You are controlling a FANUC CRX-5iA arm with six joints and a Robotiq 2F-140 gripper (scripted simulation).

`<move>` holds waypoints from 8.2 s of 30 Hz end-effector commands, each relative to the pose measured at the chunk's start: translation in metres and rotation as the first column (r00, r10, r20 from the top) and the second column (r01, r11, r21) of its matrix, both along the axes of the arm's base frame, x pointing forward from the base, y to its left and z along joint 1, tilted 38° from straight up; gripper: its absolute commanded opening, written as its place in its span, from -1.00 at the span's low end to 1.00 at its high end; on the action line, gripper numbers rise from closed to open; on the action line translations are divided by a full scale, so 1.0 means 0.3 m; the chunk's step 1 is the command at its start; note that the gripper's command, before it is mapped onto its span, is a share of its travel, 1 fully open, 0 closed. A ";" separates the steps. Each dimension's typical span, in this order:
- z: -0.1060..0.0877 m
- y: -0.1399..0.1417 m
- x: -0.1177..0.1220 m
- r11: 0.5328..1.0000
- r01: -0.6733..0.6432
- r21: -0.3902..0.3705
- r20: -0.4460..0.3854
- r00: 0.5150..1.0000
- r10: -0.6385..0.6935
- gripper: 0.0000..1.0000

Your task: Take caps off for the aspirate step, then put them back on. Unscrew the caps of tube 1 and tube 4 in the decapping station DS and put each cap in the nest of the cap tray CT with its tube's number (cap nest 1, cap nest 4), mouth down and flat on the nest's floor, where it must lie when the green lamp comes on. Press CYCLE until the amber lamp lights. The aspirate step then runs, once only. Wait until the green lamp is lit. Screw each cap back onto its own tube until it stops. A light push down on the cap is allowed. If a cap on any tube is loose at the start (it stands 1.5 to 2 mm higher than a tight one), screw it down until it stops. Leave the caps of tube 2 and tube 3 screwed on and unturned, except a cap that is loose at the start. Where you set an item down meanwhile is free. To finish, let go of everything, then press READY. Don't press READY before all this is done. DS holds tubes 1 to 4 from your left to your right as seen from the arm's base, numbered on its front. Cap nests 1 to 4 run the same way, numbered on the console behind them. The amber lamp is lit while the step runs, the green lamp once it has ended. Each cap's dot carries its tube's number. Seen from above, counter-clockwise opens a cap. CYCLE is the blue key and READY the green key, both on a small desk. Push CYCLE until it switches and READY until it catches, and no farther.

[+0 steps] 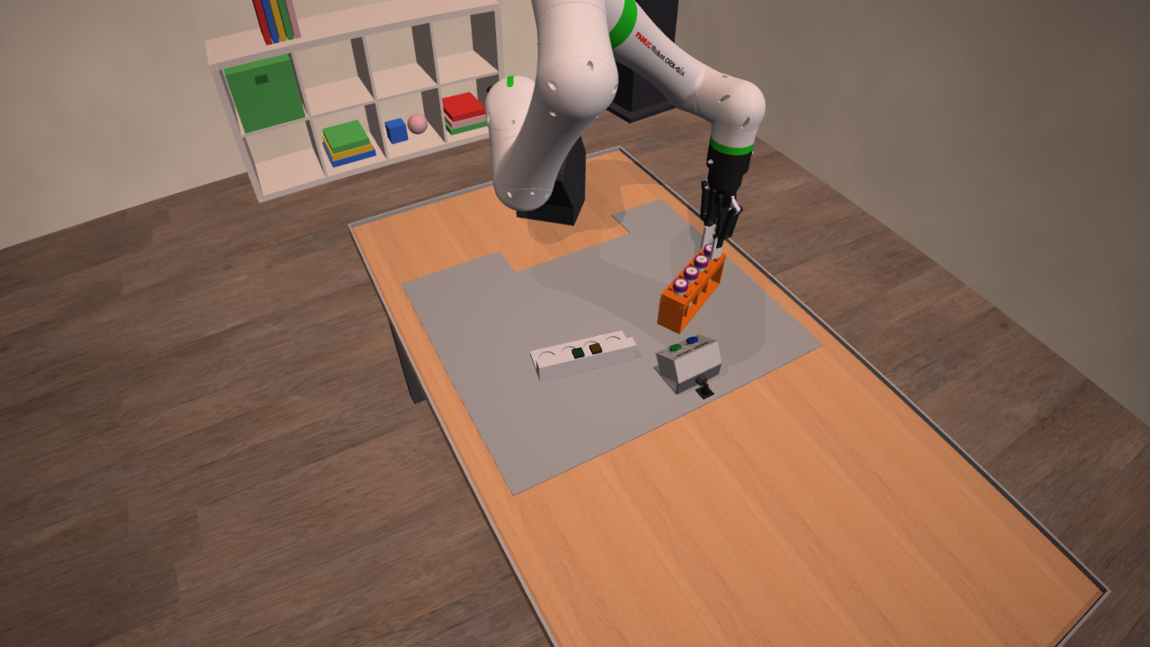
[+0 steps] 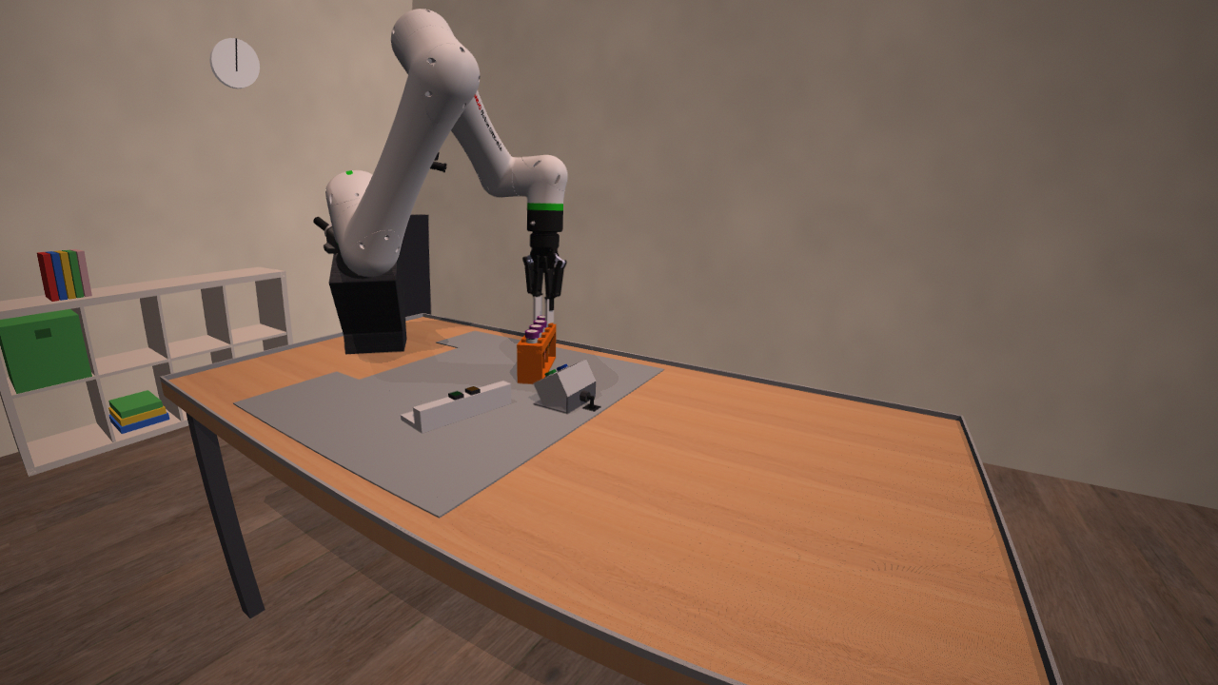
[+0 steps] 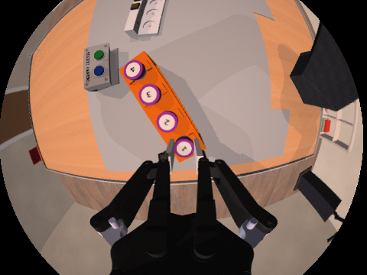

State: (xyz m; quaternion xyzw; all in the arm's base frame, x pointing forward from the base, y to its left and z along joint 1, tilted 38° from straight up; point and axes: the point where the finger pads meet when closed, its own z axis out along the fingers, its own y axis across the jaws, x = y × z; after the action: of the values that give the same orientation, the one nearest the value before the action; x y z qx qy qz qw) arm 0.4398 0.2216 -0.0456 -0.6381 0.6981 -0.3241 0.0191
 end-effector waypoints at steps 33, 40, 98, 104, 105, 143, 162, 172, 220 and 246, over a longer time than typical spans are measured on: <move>0.001 0.001 -0.001 0.625 -0.751 -0.215 -0.520 0.629 0.578 -1.00; 0.001 0.001 -0.001 0.592 -0.778 -0.212 -0.544 0.597 0.589 -1.00; 0.001 0.001 -0.001 1.000 0.000 0.000 0.000 1.000 0.000 -1.00; 0.001 0.002 -0.001 0.996 -0.080 -0.042 -0.044 0.996 0.078 -1.00; 0.001 0.002 -0.001 0.991 -0.120 -0.062 -0.068 0.991 0.116 -1.00; 0.003 0.002 -0.002 0.592 -0.778 -0.212 -0.544 0.597 0.589 -0.31; 0.002 0.002 -0.002 0.964 -0.239 -0.114 -0.141 0.965 0.223 -0.31; 0.002 0.002 -0.002 1.000 0.000 0.000 0.000 1.000 0.000 -0.31; 0.004 0.003 -0.003 0.592 -0.778 -0.212 -0.544 0.597 0.589 -1.00; 0.004 0.003 -0.003 0.878 -0.443 -0.181 -0.277 0.879 0.387 -0.31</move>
State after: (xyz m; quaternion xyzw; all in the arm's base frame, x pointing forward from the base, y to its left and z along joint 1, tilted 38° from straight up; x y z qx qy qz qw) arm 0.4391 0.2223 -0.0444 -0.8588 0.4025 -0.2975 -0.1096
